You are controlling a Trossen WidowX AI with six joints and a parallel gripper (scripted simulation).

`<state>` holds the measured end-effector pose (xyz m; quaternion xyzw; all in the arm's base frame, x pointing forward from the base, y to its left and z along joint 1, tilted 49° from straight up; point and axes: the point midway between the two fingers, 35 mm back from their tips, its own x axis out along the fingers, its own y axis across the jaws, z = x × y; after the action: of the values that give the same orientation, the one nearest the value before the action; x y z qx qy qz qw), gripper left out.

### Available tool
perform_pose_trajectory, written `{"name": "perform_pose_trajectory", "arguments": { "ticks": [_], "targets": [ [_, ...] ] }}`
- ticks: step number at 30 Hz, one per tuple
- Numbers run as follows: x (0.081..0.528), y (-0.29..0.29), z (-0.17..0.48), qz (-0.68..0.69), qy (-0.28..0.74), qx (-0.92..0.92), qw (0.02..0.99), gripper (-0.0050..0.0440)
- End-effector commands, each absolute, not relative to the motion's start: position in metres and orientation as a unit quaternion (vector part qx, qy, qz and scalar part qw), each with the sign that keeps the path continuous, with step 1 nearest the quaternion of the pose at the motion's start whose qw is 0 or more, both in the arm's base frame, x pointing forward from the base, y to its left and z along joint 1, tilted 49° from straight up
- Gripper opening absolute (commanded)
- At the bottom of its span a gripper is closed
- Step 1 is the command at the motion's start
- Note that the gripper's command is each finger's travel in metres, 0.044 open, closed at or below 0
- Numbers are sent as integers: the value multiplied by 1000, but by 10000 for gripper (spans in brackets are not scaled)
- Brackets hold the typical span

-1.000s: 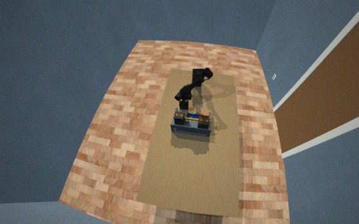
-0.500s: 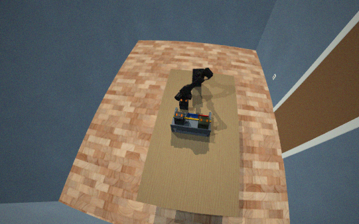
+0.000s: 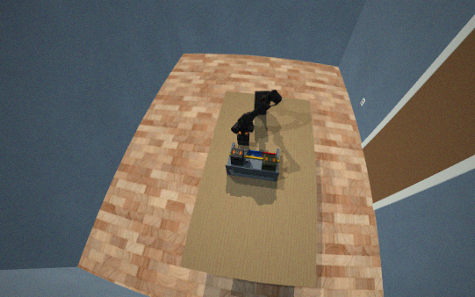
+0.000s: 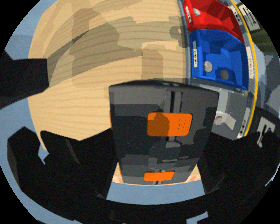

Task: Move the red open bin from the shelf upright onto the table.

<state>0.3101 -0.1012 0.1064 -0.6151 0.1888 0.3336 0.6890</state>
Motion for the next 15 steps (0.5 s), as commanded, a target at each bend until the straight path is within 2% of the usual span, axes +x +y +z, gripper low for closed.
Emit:
{"name": "perform_pose_trajectory", "arguments": {
  "ticks": [1,15],
  "targets": [
    [310,-108,122,312,185,-627,689,0],
    [310,-108,122,312,186,-627,689,0]
  ]
}}
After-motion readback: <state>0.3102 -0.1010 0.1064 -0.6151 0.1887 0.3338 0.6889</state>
